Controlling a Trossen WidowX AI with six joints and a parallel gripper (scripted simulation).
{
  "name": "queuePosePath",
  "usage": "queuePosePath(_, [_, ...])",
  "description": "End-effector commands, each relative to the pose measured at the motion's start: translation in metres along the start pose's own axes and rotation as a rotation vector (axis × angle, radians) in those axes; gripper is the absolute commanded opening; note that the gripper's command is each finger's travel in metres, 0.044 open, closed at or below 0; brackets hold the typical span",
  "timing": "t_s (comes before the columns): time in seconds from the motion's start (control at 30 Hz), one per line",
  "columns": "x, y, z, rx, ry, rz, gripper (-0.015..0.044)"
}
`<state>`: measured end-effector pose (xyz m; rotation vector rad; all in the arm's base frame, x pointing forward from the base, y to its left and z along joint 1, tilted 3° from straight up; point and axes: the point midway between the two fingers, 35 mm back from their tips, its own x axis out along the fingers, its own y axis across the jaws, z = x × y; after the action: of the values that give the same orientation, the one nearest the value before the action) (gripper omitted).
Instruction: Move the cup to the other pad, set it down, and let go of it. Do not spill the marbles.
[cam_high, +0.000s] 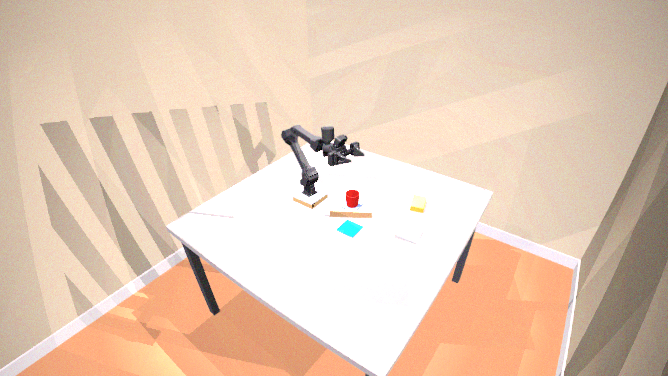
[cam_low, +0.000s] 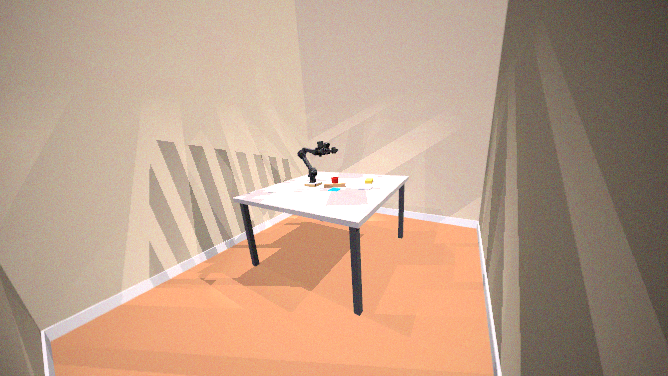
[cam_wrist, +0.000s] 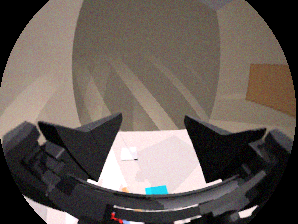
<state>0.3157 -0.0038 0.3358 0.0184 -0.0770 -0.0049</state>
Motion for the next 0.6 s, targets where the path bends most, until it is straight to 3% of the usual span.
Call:
queuePosePath(0.0, [0.001, 0.001, -0.003, 0.014, 0.018, 0.004, 0.0374])
queuePosePath(0.13, [0.011, 0.028, -0.074, 0.277, 0.388, 0.033, 0.0269])
queuePosePath(0.3, [-0.011, 0.057, -0.146, 0.52, 0.818, -0.063, 0.0148])
queuePosePath(0.57, [-0.078, 0.08, -0.207, 0.696, 1.328, -0.408, 0.0148])
